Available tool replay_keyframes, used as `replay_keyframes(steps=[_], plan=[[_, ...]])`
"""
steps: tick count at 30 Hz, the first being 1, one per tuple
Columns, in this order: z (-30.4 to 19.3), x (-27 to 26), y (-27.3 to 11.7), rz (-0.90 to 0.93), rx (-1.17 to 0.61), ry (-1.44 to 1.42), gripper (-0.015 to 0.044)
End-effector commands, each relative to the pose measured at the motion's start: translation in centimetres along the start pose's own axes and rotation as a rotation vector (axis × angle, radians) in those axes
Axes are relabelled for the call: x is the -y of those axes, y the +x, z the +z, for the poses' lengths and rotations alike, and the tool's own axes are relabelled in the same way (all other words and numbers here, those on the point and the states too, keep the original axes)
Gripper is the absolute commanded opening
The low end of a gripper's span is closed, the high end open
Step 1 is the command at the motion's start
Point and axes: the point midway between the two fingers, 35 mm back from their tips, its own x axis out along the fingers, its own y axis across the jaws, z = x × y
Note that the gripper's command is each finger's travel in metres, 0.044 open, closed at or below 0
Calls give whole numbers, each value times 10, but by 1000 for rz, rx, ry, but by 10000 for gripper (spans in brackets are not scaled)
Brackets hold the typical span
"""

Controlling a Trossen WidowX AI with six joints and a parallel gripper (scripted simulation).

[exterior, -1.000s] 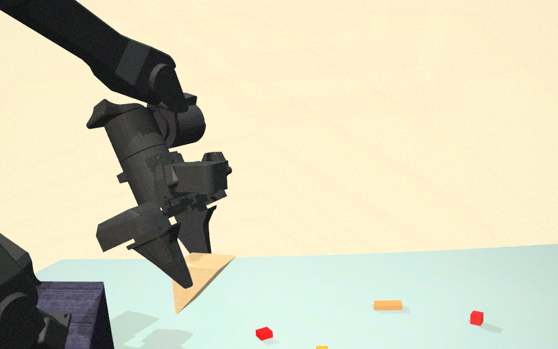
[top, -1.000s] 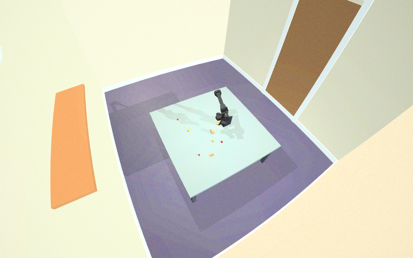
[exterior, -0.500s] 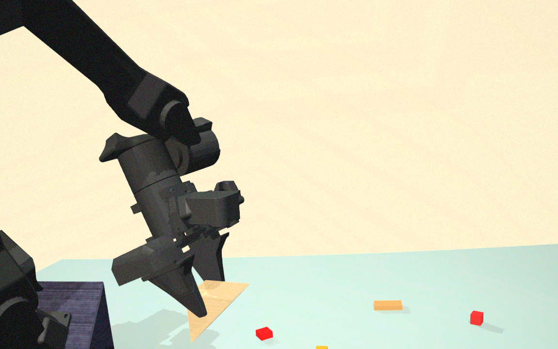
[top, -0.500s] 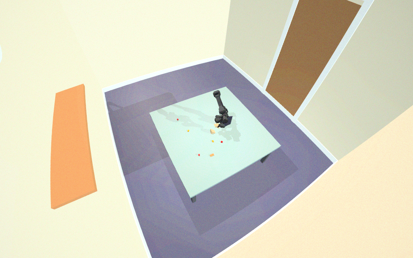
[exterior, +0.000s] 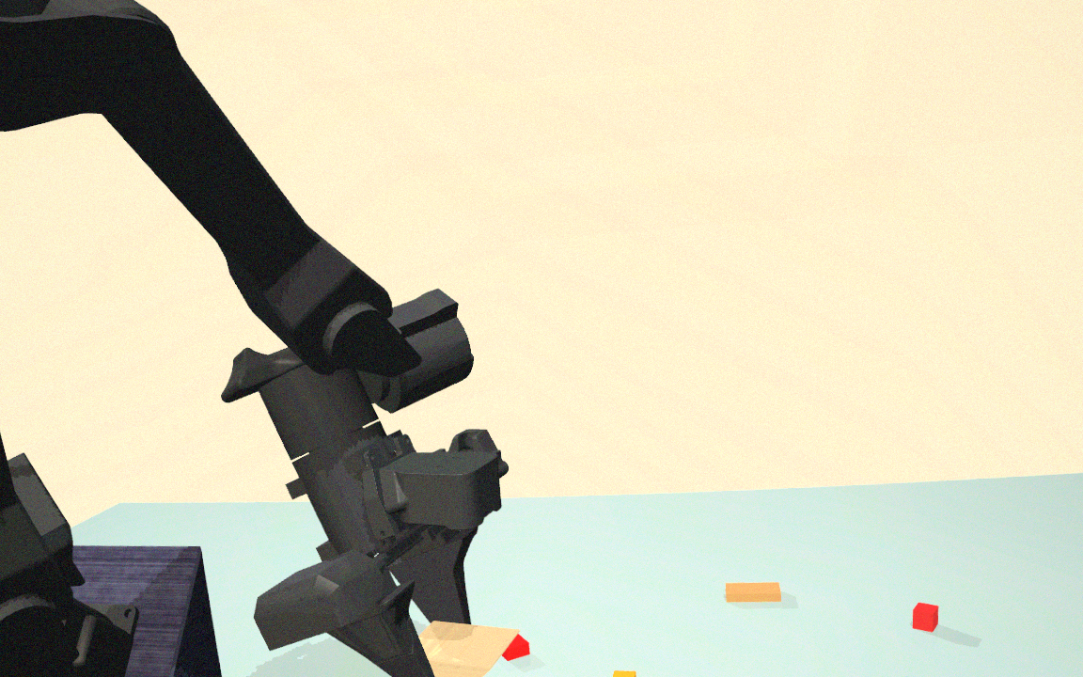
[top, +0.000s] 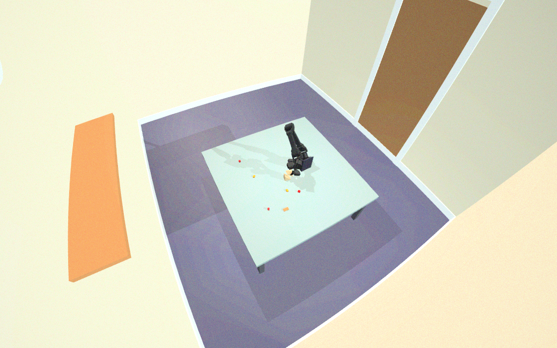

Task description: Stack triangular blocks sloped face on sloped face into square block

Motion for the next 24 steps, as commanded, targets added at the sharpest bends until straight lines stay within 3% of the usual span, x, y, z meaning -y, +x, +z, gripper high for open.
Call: replay_keyframes(steps=[1, 24], plan=[[-2, 4, 14, -13, 0, -11, 0], [-3, 2, 16, -17, 11, -12, 0]])
